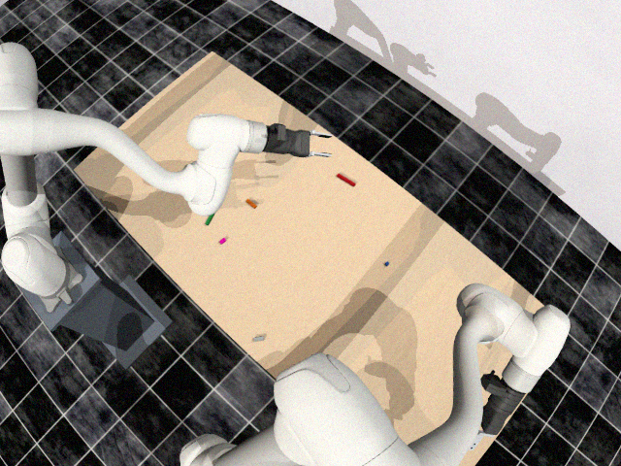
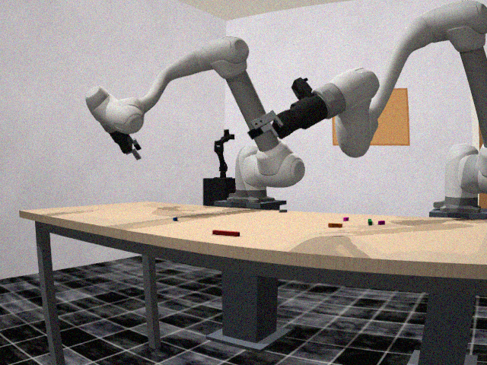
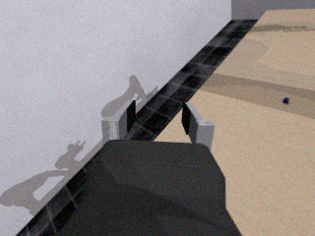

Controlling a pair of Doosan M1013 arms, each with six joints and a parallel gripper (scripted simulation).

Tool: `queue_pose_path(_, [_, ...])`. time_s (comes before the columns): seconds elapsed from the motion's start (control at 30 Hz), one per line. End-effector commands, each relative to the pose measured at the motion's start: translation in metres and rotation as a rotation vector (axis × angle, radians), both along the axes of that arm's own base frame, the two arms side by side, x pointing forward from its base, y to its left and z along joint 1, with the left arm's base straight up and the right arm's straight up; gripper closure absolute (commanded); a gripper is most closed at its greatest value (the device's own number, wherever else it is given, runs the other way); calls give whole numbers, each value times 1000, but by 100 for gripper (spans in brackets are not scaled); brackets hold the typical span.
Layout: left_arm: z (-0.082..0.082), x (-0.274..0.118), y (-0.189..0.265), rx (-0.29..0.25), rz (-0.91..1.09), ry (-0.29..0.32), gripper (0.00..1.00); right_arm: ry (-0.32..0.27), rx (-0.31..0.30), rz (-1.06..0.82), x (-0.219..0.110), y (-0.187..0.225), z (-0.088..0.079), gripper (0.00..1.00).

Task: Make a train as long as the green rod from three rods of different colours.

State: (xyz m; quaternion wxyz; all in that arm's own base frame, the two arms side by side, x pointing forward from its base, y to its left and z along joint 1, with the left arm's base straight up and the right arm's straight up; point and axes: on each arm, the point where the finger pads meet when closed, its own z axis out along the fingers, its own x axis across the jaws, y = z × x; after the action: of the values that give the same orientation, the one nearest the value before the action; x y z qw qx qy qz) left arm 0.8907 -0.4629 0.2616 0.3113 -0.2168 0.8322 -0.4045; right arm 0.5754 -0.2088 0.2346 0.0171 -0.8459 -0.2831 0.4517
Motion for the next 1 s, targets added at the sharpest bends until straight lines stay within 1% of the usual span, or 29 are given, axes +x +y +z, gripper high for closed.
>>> queue_pose_path(0.0, [-14,-13,-41,-41,125,106,0,-7,98,-80,-47,-52,-6,0])
queue_pose_path(0.13, [-28,-31,-66,-67,195,186,0,-19,171,-147,-89,-87,-12,0])
queue_pose_path(0.2, [-28,-31,-66,-67,195,186,0,-19,171,-147,-89,-87,-12,0])
queue_pose_path(0.23, [-37,-45,-81,-74,233,232,0,-29,209,-183,-120,-110,-16,0])
queue_pose_path(0.3, [-42,-52,-88,-80,254,258,0,-42,249,-222,-139,-120,-18,0])
queue_pose_path(0.47, [-56,-77,-109,-94,315,333,0,-83,339,-312,-202,-149,-26,0])
queue_pose_path(0.7, [-78,-119,-138,-106,404,445,0,-168,460,-443,-295,-173,-38,0])
queue_pose_path(0.77, [-78,-119,-138,-106,404,445,0,-168,460,-443,-295,-173,-38,0])
queue_pose_path(0.8, [-89,-141,-150,-108,445,498,0,-192,486,-474,-318,-176,-41,0])
queue_pose_path(0.83, [-91,-146,-153,-108,454,510,0,-218,511,-504,-337,-176,-43,0])
queue_pose_path(0.97, [-109,-190,-174,-108,531,607,0,-291,568,-579,-384,-174,-50,0])
